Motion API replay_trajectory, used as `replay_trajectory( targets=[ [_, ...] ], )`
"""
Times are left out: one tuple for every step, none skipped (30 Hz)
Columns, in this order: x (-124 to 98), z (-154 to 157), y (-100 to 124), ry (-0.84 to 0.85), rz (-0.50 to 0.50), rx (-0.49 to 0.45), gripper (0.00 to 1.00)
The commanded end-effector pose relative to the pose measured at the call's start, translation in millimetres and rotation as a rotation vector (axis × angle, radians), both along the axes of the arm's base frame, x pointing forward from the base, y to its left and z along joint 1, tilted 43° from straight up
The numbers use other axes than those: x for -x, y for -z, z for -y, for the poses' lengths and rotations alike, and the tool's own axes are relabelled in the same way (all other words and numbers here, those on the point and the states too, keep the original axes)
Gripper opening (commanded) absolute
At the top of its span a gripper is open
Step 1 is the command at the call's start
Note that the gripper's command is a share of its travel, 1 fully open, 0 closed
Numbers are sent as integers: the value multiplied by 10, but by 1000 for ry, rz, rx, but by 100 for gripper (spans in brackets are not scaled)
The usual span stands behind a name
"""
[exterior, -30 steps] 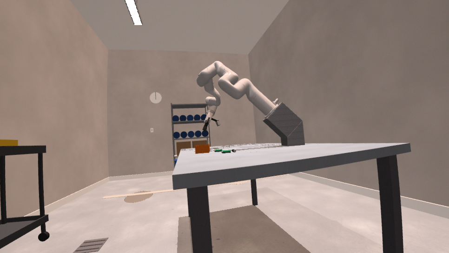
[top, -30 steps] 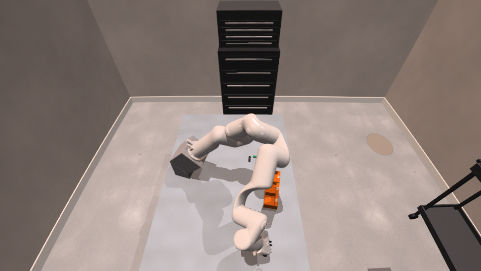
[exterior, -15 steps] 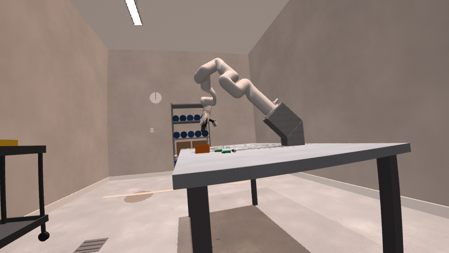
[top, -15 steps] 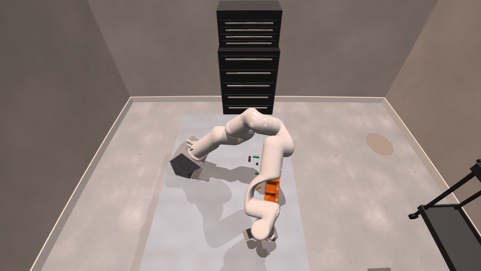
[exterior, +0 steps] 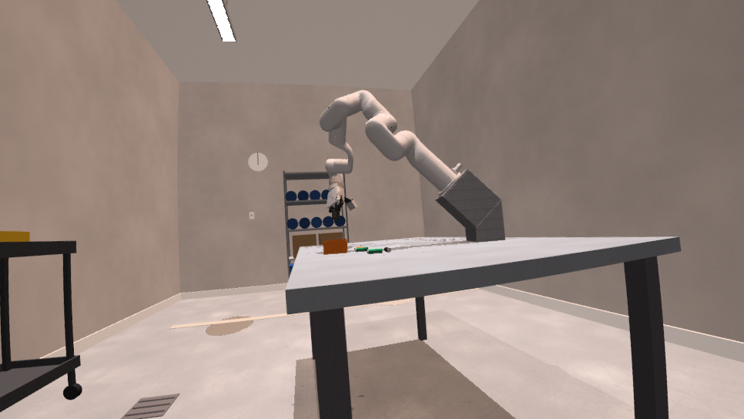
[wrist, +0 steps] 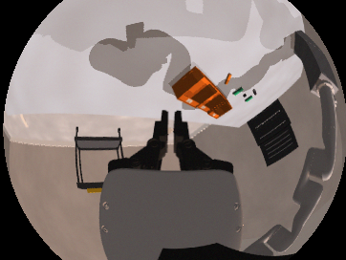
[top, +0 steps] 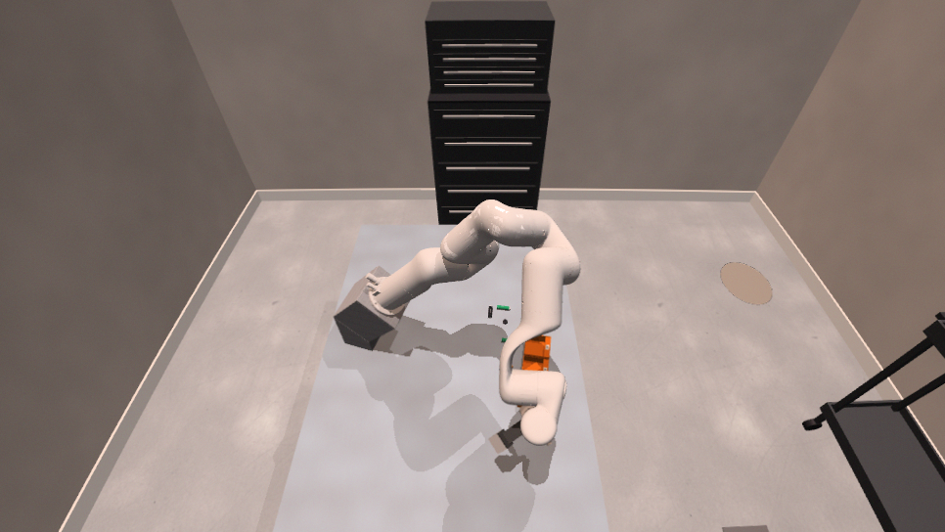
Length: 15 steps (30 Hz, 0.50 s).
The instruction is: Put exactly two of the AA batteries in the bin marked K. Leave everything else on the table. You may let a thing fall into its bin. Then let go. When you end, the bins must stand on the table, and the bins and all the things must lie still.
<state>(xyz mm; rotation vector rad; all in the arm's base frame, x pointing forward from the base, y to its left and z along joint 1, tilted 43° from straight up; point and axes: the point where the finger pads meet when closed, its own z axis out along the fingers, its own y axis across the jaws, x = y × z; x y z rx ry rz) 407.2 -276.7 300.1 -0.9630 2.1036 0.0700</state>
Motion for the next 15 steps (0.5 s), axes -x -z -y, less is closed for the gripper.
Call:
replay_trajectory(
  targets=[
    [1,-214,20,-52,-19,46,7],
    [7,-296,34,-90,-33,76,7],
    [12,-378,48,-128,-46,106,7],
    [18,-460,62,-128,-46,106,7],
    [20,-489,67,-128,-46,106,7],
    [20,-489,67,-128,-46,106,7],
    [33,-570,81,-166,-56,137,7],
    [46,-651,96,-204,-67,168,7],
    [59,-732,110,-242,-78,199,7],
    [72,-814,125,-244,-78,200,7],
    [72,-814,125,-244,-78,200,7],
    [72,-814,125,-244,-78,200,7],
    [92,-893,140,-281,-86,231,7],
    [111,-973,155,-319,-94,263,7],
    [131,-1053,171,-357,-102,294,7]
  ],
)
